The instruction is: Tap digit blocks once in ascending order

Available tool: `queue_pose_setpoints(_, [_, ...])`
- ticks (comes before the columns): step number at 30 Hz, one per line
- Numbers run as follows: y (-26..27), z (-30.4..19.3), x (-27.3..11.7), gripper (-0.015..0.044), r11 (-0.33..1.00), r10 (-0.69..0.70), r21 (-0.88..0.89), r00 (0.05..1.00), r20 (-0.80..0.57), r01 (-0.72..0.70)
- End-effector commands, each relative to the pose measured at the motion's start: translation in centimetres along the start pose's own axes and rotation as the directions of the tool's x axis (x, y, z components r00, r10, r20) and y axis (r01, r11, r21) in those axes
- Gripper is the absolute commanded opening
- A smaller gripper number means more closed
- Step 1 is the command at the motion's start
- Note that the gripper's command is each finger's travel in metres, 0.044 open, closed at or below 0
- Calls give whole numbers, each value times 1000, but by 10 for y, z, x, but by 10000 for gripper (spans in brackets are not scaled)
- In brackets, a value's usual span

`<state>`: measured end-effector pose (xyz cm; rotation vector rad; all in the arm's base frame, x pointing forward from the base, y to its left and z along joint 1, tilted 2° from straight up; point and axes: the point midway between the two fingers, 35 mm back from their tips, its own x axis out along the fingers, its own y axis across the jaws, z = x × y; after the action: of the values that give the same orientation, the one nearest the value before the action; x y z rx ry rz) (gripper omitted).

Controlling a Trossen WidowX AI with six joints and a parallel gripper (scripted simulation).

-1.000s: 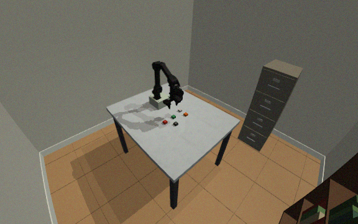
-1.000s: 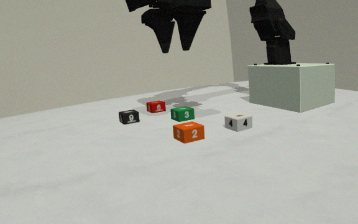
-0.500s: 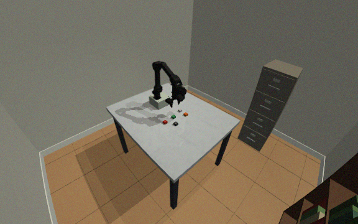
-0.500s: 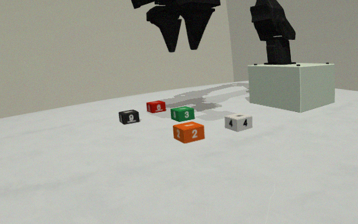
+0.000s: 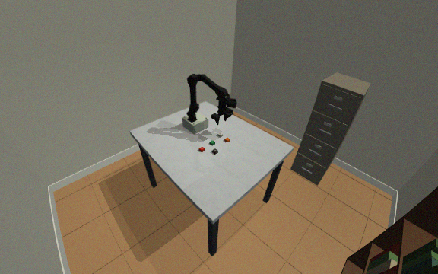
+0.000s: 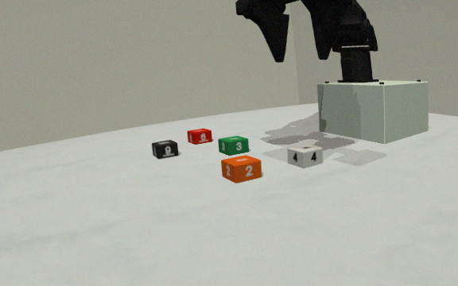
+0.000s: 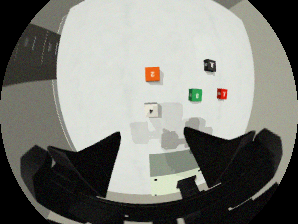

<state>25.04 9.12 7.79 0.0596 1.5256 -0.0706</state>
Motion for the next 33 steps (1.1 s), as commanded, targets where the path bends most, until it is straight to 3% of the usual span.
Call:
queue_pose_setpoints(1, [0, -2, 1, 400, 1000, -5, 7, 1000, 0, 5])
queue_pose_setpoints(13, [0, 0, 0, 400, 1000, -5, 7, 1000, 0, 5])
queue_pose_setpoints(21, [-14, 80, -1, 400, 1000, -7, 7, 1000, 7, 7])
queue_pose_setpoints(33, [-14, 82, -1, 400, 1000, -7, 7, 1000, 7, 7])
